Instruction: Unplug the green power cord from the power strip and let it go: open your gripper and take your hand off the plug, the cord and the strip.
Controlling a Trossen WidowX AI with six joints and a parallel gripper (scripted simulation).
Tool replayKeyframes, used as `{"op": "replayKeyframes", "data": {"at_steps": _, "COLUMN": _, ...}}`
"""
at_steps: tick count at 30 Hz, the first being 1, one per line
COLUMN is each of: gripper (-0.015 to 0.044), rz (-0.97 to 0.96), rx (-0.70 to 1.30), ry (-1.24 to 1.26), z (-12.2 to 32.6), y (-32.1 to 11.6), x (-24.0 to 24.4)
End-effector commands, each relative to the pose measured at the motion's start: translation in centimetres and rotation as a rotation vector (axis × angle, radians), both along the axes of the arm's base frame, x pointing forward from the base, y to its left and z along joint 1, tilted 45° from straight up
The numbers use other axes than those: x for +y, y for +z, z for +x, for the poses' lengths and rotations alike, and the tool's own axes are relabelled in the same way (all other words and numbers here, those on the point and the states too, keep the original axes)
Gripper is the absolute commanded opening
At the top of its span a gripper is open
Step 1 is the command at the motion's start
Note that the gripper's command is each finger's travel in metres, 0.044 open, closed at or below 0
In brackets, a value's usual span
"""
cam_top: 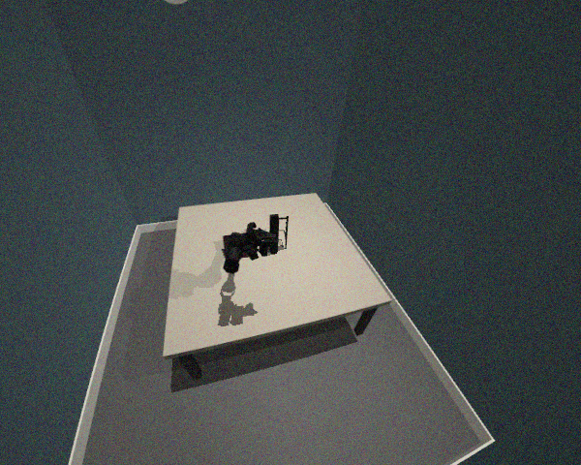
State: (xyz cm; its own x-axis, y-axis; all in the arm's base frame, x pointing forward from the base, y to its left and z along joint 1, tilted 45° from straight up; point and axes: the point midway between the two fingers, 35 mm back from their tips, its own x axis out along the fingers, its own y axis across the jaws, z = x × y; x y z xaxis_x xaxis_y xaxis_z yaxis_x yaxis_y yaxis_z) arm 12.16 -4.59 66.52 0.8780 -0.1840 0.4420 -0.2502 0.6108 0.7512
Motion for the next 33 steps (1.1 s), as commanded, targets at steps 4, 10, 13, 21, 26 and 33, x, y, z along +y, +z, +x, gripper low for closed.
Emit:
{"op": "replayKeyframes", "data": {"at_steps": 4, "gripper": 0.016, "rz": -0.363, "rx": 0.141, "ry": -0.051, "z": 5.6, "y": -2.8, "x": 8.9}}
{"op": "replayKeyframes", "data": {"at_steps": 10, "gripper": 0.016, "rz": -0.65, "rx": 0.268, "ry": -0.053, "z": 10.9, "y": -7.0, "x": 15.3}}
{"op": "replayKeyframes", "data": {"at_steps": 13, "gripper": 0.016, "rz": -0.814, "rx": 0.361, "ry": -0.052, "z": 13.7, "y": -10.3, "x": 18.3}}
{"op": "replayKeyframes", "data": {"at_steps": 21, "gripper": 0.016, "rz": -1.245, "rx": 0.606, "ry": -0.013, "z": 20.5, "y": -21.0, "x": 23.9}}
{"op": "replayKeyframes", "data": {"at_steps": 26, "gripper": 0.016, "rz": -1.45, "rx": 0.795, "ry": 0.039, "z": 23.0, "y": -28.8, "x": 25.2}}
{"op": "replayKeyframes", "data": {"at_steps": 33, "gripper": 0.016, "rz": -1.714, "rx": 1.045, "ry": 0.134, "z": 24.6, "y": -38.7, "x": 25.1}}
